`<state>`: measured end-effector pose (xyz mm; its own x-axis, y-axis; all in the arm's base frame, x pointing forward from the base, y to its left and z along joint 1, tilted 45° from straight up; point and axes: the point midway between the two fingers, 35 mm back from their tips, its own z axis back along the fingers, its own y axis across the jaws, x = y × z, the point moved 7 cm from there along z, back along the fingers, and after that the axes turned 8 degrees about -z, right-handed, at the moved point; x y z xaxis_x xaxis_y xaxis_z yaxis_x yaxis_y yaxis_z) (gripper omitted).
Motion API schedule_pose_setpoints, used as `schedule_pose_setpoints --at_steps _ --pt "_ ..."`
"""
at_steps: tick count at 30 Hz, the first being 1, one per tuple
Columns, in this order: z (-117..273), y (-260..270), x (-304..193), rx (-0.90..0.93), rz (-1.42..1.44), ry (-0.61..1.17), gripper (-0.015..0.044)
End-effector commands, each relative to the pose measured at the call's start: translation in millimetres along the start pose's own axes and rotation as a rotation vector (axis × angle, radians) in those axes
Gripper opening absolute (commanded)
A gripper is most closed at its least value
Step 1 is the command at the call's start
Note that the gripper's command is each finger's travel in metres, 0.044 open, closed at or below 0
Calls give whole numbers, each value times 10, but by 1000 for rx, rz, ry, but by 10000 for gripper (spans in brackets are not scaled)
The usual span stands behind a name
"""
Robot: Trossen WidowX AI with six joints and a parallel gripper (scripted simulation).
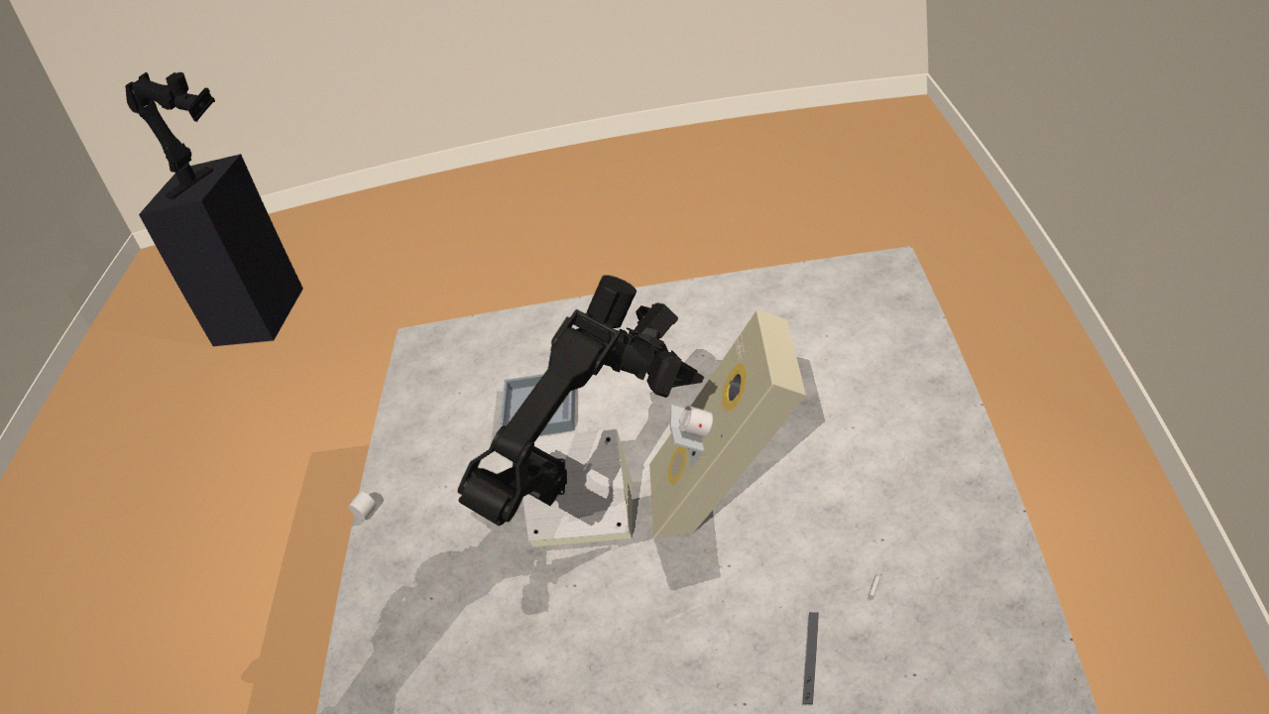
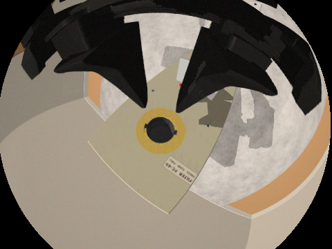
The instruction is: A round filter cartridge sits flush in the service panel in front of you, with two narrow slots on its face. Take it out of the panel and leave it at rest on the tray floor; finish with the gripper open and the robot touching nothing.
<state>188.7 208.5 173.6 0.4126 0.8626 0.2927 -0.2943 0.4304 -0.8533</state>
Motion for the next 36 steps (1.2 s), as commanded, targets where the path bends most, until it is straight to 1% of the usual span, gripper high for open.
schedule_pose_setpoints --at_steps 1,5,8,10,12,13,16,18,27,36 --pt "156 -67 243 0 -10 -7 233" --pt "391 -170 489 0 -19 -13 338" --pt "432 -187 527 0 -20 -15 417" --pt "379 -153 466 15 -57 15 365" --pt "243 -63 287 47 -161 105 312" --pt "176 -18 182 59 -220 159 305" --pt "8 96 -153 62 -401 338 305" --pt "-48 136 -305 48 -481 422 305" --pt "-57 141 -326 46 -492 433 305" --pt "-183 165 -370 48 -492 433 305"
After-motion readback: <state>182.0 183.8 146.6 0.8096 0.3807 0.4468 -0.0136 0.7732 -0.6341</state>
